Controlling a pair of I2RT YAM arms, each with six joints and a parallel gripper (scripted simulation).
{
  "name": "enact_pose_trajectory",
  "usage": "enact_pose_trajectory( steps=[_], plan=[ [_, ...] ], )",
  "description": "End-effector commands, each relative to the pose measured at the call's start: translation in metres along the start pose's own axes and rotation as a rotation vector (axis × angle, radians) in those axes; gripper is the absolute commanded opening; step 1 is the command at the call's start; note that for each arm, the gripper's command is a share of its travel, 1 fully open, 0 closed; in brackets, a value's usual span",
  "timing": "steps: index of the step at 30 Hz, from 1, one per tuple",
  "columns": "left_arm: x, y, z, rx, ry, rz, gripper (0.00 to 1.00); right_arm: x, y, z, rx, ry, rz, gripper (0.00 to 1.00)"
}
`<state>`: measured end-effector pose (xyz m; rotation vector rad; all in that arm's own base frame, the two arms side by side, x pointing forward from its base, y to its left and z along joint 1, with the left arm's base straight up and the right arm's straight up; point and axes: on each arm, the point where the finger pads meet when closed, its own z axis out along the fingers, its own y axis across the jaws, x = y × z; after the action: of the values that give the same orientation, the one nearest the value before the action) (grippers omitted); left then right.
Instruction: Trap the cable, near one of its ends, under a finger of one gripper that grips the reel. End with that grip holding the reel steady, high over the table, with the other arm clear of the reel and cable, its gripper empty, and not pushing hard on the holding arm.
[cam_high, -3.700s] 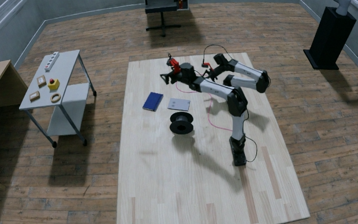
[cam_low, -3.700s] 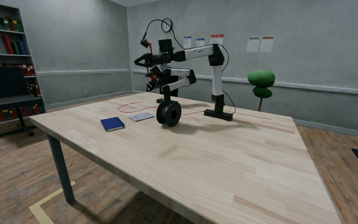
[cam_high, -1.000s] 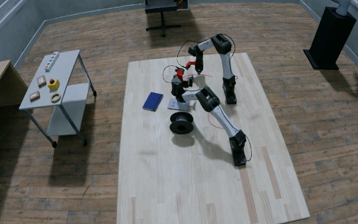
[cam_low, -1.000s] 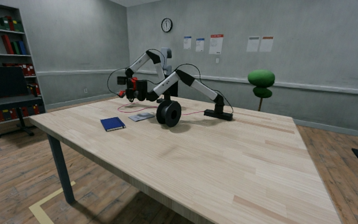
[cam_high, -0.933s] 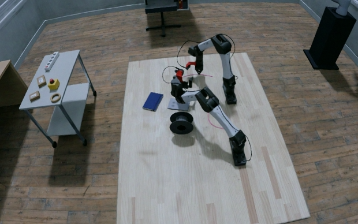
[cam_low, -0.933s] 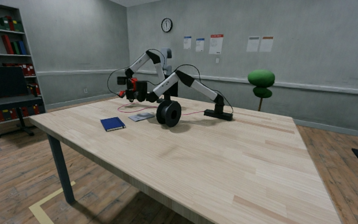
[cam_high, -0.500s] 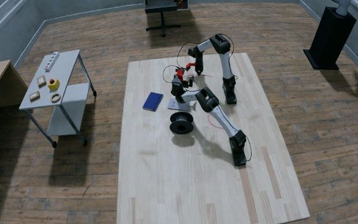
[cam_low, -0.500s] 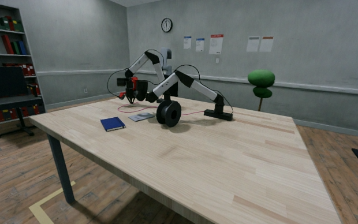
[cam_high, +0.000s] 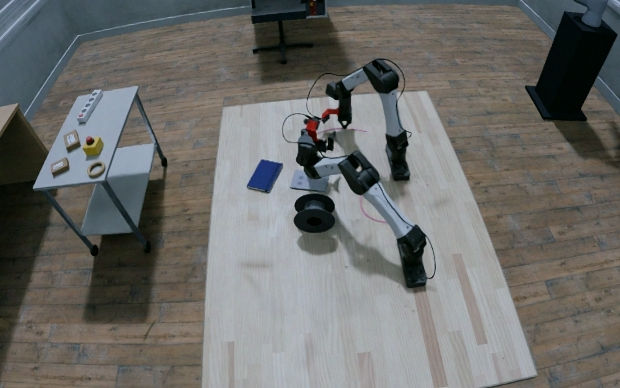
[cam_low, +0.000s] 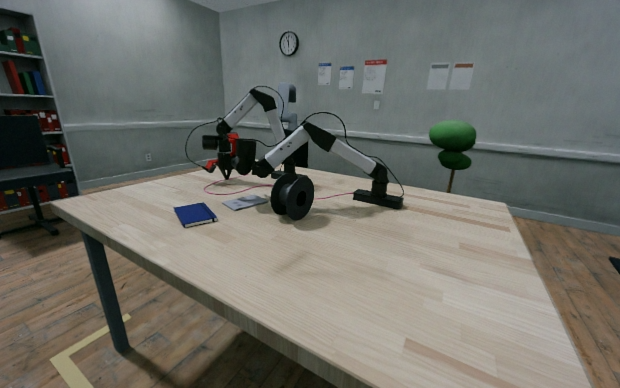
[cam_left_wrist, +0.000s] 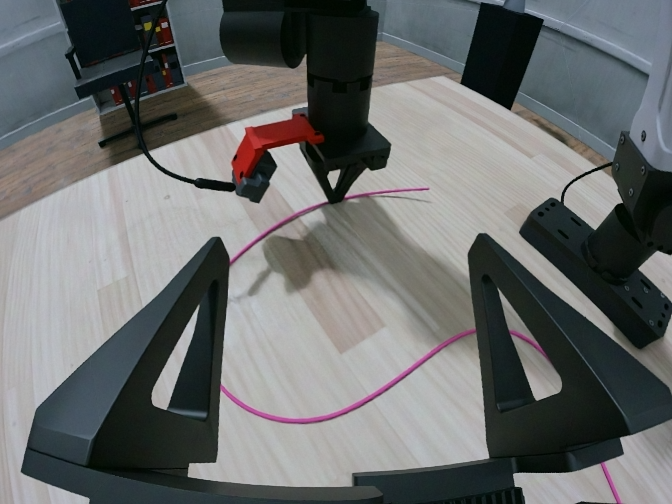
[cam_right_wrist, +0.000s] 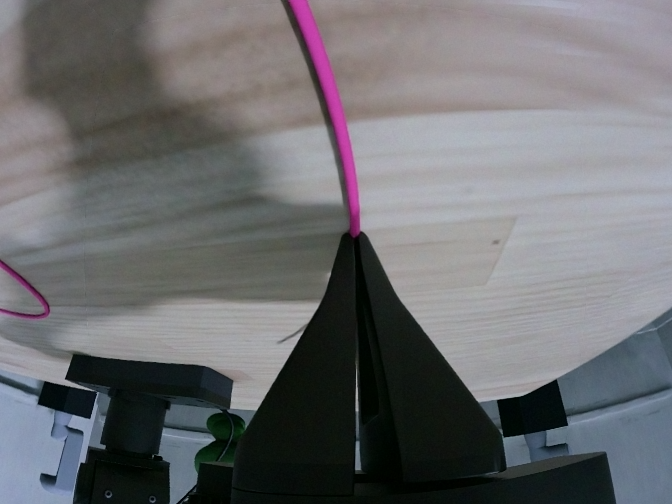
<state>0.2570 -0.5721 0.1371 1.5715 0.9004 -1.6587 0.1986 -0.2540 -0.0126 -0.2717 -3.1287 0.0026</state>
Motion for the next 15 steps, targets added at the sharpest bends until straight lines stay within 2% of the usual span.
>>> enact_pose_trajectory(
  steps=[1,9,15],
  plan=[
    [-0.02,-0.002,0.005,0.015,-0.018,0.052,1.0,-0.002,0.002,0.004,0.006,-0.01,-0.008,0.0],
    [-0.02,-0.002,0.005,0.015,-0.018,0.052,1.0,-0.002,0.003,0.004,0.006,-0.011,-0.006,0.0],
    [-0.02,-0.002,0.005,0.015,-0.018,0.052,1.0,-0.005,0.0,-0.039,0.019,-0.025,-0.006,0.0]
  ],
)
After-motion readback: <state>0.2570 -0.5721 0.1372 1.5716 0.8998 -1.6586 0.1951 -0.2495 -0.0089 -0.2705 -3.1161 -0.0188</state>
